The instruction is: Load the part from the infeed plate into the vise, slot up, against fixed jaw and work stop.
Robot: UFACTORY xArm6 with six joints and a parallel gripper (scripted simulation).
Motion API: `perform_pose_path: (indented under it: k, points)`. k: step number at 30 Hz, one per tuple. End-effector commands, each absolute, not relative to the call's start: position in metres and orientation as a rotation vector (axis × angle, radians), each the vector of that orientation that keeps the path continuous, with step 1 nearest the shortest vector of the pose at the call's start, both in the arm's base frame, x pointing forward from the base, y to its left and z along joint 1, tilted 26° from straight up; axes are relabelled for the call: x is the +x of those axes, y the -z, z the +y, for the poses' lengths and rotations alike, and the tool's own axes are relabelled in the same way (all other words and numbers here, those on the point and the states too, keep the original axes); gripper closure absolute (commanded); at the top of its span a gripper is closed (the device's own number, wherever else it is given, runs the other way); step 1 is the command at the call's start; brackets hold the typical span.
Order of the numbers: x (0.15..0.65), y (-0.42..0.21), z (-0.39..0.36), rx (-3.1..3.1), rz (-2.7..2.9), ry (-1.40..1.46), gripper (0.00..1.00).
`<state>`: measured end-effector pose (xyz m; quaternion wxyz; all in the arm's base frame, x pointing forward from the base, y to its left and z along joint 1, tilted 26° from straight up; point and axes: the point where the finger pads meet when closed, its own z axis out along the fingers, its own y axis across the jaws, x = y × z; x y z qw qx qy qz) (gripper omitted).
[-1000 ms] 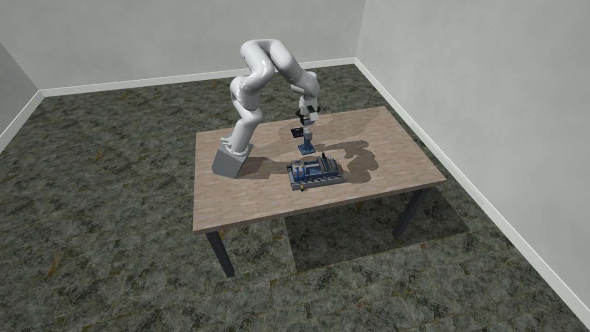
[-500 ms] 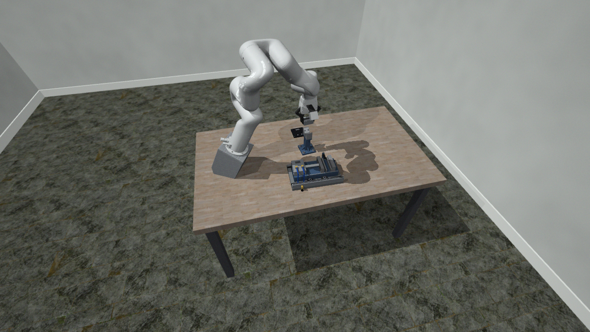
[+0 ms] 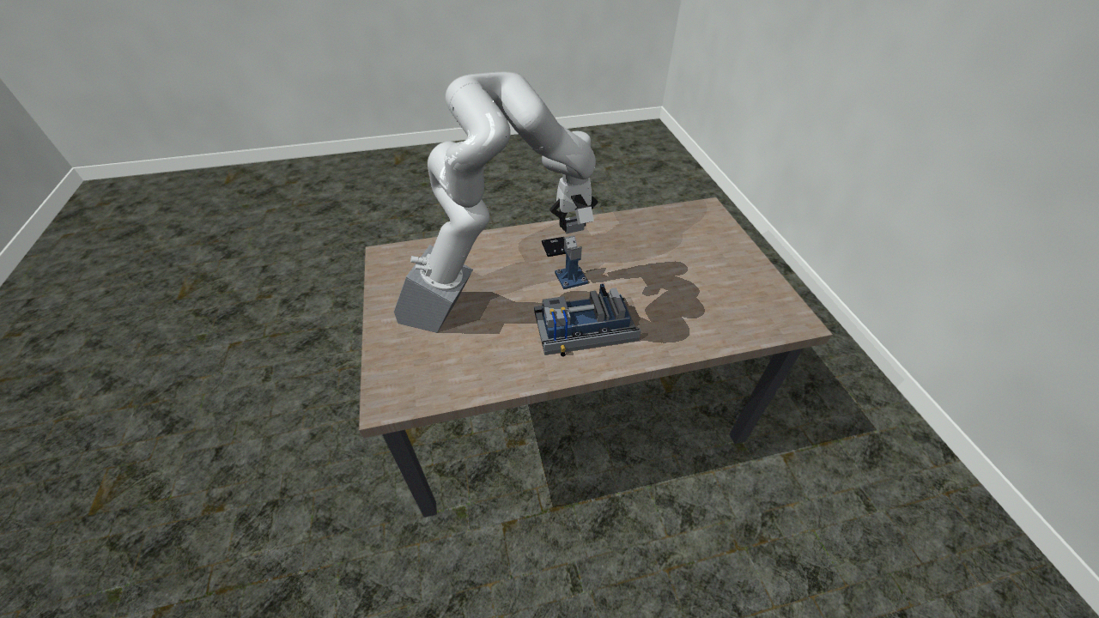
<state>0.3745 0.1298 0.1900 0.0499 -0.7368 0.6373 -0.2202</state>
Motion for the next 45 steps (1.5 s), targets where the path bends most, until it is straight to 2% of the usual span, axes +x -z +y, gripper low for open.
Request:
perform_pose_path:
  k: [1,29,45]
  points:
    - [0.376,-0.192,0.130,-2.243,1.933,0.675,1.00]
    - [0.398,-0.207,0.132,-2.328,1.753,0.779,1.00]
    - [0.428,-0.231,0.136,-2.446,1.461,0.939,1.00]
